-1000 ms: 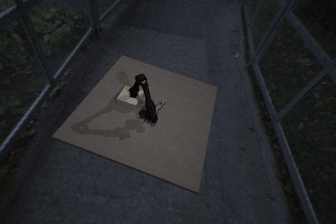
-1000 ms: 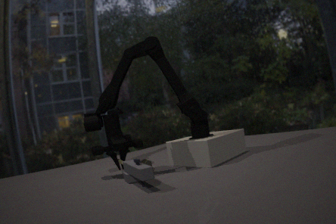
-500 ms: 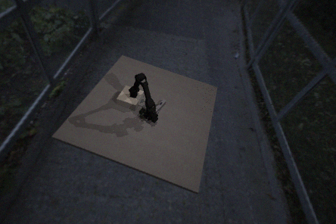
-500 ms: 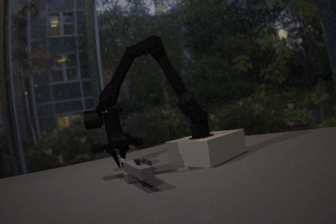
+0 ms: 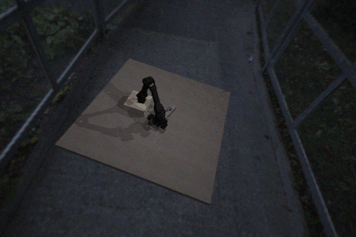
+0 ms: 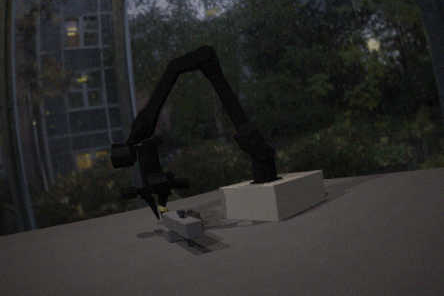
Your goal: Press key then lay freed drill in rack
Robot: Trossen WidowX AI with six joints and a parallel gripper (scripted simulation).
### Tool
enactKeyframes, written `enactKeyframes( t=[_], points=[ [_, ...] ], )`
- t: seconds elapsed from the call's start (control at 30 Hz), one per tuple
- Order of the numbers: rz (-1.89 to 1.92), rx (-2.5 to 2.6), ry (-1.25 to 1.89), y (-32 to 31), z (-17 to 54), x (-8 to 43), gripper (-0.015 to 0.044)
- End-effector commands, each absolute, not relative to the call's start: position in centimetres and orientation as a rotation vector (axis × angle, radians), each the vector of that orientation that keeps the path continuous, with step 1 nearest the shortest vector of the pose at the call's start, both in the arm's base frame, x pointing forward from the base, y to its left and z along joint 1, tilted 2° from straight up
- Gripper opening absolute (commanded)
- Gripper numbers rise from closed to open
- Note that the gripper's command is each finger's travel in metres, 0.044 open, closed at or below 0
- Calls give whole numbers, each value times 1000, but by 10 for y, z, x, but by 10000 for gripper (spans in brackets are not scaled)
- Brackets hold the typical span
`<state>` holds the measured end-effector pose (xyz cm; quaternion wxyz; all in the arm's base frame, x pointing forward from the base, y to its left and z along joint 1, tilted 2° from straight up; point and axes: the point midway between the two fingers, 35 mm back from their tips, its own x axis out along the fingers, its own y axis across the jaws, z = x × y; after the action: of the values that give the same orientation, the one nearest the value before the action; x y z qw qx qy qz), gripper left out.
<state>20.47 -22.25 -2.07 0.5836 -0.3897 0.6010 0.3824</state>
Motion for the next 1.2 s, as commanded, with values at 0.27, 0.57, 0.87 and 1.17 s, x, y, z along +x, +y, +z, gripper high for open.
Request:
enactKeyframes(
  t=[0.27, 0.57, 0.87, 1.17],
  points=[
    [887, -911, 1405, -222, -14, 205, 0],
    [887, -910, 1405, -220, -10, 204, 0],
    [887, -910, 1405, -219, -6, 204, 0],
    [887, -910, 1405, -219, -3, 203, 0]
  ],
)
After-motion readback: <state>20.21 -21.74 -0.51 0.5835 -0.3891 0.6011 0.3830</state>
